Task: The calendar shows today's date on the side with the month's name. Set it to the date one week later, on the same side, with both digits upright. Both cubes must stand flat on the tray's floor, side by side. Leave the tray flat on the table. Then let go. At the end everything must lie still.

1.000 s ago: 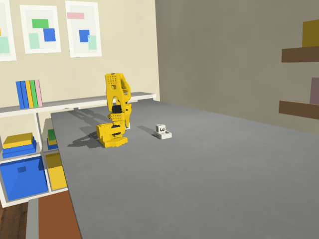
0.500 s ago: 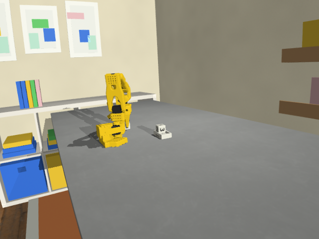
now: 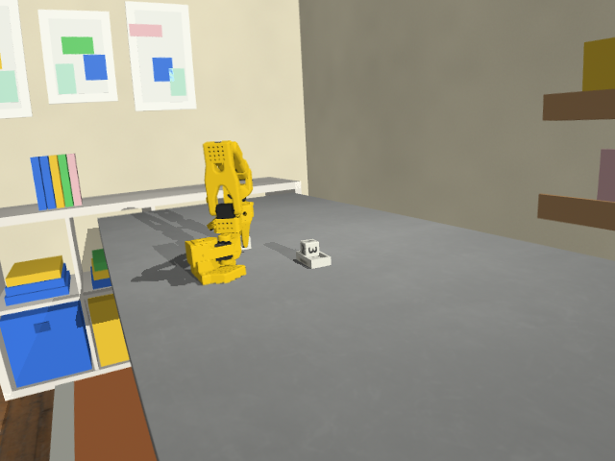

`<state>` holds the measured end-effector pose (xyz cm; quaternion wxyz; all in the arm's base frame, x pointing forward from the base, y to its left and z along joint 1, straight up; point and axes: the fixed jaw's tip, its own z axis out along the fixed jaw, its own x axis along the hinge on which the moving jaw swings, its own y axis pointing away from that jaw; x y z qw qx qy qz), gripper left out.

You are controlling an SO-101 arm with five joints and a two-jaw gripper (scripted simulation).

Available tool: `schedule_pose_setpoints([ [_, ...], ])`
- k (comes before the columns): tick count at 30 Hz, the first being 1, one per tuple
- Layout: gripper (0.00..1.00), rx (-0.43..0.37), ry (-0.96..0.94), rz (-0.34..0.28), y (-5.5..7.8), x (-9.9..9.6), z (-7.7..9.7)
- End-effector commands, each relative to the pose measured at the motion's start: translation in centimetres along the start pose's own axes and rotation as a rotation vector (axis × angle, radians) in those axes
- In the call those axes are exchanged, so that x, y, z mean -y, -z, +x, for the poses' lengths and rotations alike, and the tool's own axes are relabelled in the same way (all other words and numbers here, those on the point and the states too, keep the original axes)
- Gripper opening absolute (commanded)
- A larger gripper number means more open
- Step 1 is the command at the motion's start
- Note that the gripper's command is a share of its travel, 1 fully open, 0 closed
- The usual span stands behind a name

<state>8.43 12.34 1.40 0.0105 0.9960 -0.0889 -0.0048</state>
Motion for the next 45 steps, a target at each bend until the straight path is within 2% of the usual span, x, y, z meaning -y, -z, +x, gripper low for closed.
schedule_pose_setpoints([
  [1,0.25,-0.015,-0.003,0.040,0.47,0.90,0.28],
  [16,0.17,-0.015,-0.003,0.041,0.48,1.36,0.28],
  [29,0.16,-0.015,-0.003,0.041,0.47,1.43,0.27],
  [39,0.01,-0.015,-0.003,0.041,0.47,1.43,0.27],
  [45,0.00,-0.015,-0.003,0.041,0.48,1.43,0.27],
])
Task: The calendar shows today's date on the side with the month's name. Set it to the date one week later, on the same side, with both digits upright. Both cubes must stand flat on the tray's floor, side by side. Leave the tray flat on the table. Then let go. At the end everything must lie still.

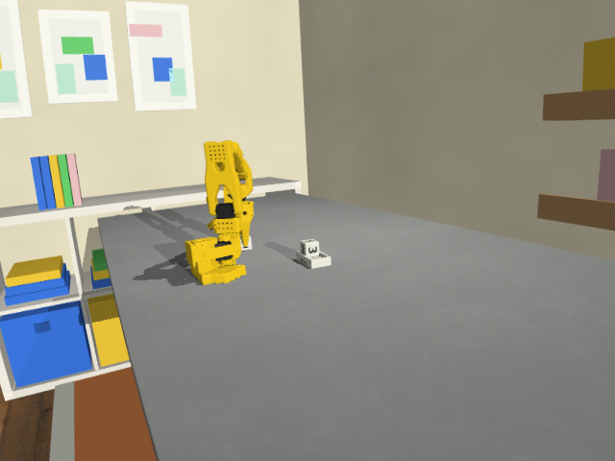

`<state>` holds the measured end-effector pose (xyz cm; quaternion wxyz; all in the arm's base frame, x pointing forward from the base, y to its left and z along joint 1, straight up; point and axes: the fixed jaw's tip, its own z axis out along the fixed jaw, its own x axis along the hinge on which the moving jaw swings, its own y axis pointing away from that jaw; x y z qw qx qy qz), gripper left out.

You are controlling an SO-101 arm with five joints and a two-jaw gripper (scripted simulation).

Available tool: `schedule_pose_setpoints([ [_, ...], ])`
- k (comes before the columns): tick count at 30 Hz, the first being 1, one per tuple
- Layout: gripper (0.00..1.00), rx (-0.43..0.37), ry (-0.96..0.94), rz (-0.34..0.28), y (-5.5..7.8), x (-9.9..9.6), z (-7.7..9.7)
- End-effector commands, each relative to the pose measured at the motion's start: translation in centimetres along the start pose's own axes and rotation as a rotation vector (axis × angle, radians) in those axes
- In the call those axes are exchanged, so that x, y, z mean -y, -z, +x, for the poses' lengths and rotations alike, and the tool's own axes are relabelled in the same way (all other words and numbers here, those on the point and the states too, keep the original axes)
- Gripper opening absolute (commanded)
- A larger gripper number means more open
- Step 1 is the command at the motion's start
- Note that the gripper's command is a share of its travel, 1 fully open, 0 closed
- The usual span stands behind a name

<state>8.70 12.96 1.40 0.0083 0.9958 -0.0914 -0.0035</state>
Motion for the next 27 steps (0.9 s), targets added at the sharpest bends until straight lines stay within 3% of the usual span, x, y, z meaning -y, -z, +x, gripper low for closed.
schedule_pose_setpoints([
  [1,0.00,-0.013,0.002,0.036,0.5,0.8,0.1],
  [7,0.00,-0.013,0.002,0.036,1.1,0.8,0.2],
  [27,0.00,-0.013,0.002,0.036,5.4,0.1,0.2],
])
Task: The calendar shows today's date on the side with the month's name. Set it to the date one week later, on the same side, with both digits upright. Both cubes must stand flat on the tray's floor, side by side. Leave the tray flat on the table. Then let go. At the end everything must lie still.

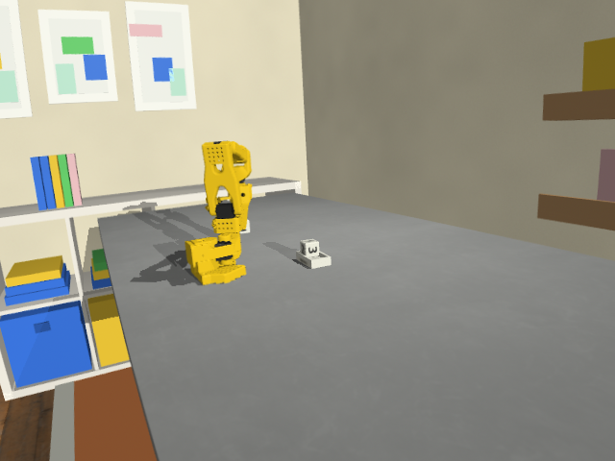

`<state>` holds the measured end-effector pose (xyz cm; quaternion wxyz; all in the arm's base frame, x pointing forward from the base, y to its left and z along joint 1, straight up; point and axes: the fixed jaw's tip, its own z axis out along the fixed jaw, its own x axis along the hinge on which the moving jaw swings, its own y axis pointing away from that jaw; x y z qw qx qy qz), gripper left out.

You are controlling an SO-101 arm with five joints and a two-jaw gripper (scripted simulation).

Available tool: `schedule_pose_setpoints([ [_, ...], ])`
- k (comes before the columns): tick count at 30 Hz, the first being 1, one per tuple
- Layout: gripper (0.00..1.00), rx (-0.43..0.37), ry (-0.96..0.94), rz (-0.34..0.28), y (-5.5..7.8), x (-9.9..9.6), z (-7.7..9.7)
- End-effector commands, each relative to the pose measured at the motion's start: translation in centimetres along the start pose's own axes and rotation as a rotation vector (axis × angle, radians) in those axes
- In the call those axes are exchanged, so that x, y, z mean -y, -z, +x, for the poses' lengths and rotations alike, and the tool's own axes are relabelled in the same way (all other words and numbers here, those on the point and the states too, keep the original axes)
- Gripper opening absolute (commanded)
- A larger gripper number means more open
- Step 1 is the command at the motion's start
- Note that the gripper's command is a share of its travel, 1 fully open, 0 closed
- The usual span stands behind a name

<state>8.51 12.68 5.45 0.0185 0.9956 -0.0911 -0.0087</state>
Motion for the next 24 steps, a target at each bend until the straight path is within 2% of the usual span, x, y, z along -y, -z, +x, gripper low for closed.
schedule_pose_setpoints([
  [1,0.00,-0.022,0.002,0.057,1.4,0.5,0.3],
  [13,0.00,-0.022,-0.018,0.057,1.4,0.4,0.6],
  [24,0.00,-0.020,-0.176,0.057,1.4,-0.7,2.7],
])
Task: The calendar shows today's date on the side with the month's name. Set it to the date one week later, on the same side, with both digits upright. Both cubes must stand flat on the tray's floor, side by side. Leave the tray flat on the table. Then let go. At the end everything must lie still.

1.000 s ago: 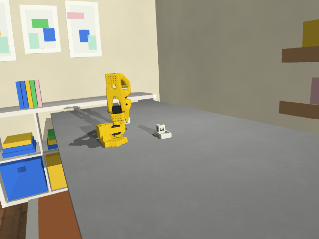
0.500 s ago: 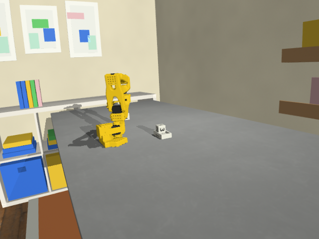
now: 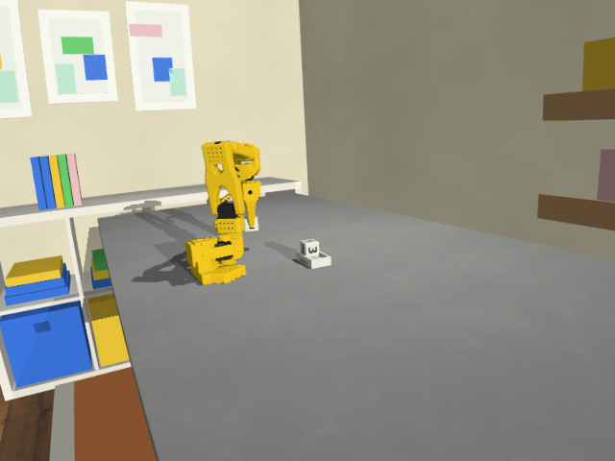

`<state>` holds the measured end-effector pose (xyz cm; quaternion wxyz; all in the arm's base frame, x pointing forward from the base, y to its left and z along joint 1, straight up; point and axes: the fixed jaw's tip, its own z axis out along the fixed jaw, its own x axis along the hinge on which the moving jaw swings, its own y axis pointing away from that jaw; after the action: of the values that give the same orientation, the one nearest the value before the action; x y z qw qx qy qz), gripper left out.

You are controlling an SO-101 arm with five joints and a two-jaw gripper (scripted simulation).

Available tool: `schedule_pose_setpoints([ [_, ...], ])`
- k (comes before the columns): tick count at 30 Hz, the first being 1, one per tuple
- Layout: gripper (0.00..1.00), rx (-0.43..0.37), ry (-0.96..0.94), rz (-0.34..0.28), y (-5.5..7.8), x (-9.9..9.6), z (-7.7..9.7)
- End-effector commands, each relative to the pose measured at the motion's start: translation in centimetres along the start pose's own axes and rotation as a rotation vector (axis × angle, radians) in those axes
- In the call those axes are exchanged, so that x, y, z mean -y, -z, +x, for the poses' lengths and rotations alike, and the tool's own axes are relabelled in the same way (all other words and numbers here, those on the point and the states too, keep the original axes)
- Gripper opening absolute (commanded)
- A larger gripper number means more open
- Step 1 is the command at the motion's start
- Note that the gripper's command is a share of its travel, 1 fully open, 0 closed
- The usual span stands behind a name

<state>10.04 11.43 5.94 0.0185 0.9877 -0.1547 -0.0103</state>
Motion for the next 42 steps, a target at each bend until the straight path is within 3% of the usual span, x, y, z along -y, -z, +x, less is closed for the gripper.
schedule_pose_setpoints([
  [1,0.00,-0.021,-0.077,0.059,0.9,0.2,1.3],
  [7,0.00,-0.019,-0.293,0.059,0.9,-1.6,4.0],
  [14,0.00,-0.015,-0.601,0.059,0.8,-4.9,7.2],
  [16,0.00,-0.015,-0.601,0.059,0.8,-4.9,7.2],
  [22,0.00,-0.011,-0.868,0.059,0.7,-8.4,9.2],
  [31,0.00,-0.006,-1.181,0.057,0.5,-13.1,10.2],
  [42,0.00,-0.004,-1.320,0.056,0.5,-15.2,10.2],
])
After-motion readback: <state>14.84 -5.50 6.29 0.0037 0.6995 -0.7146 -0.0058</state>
